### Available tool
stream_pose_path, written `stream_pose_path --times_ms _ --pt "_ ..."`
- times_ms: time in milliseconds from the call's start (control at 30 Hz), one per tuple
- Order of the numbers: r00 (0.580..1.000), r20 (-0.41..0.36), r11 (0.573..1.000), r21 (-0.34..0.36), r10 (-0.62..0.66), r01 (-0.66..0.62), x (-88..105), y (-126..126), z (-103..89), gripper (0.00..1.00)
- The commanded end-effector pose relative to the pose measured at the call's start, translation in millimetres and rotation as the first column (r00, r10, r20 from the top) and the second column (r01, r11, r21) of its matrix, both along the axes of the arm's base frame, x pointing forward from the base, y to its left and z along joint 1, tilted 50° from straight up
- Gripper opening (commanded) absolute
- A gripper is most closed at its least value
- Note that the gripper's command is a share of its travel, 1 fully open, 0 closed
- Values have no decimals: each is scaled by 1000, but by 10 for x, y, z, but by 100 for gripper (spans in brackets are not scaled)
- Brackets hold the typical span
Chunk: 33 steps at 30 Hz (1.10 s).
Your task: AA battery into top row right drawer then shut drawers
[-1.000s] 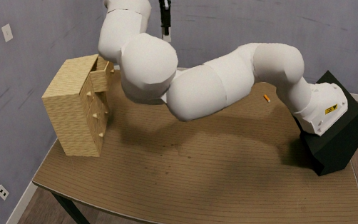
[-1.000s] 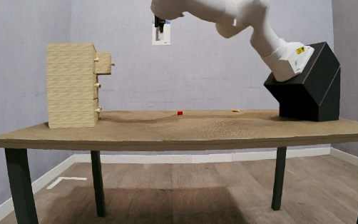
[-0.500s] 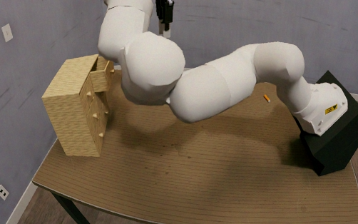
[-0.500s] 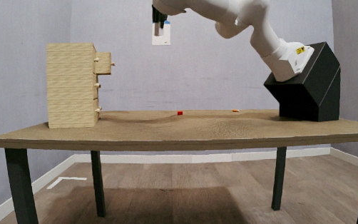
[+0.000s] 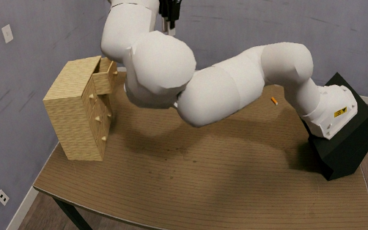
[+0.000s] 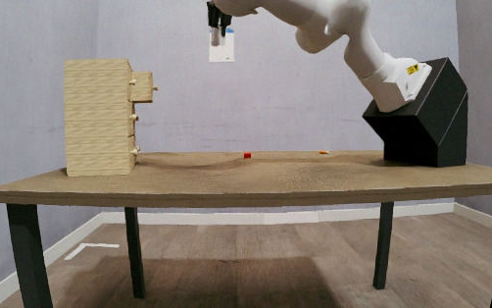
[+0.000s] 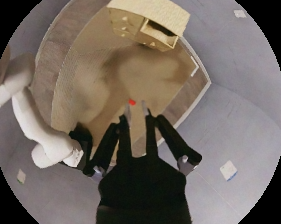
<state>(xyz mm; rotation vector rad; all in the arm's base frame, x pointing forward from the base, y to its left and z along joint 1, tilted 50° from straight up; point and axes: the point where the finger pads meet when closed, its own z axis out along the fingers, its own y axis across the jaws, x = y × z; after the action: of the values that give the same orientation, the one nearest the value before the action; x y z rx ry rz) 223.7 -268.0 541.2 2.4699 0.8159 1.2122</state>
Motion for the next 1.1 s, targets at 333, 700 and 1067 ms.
stream_pose_path --times_ms 333,700,1067 --pt "995 6 981 -172 95 -93 -103 -27 62 28" --pt "990 7 953 -270 144 -136 -179 -35 124 28" --pt "979 1 901 -392 204 -188 -284 -53 198 28"
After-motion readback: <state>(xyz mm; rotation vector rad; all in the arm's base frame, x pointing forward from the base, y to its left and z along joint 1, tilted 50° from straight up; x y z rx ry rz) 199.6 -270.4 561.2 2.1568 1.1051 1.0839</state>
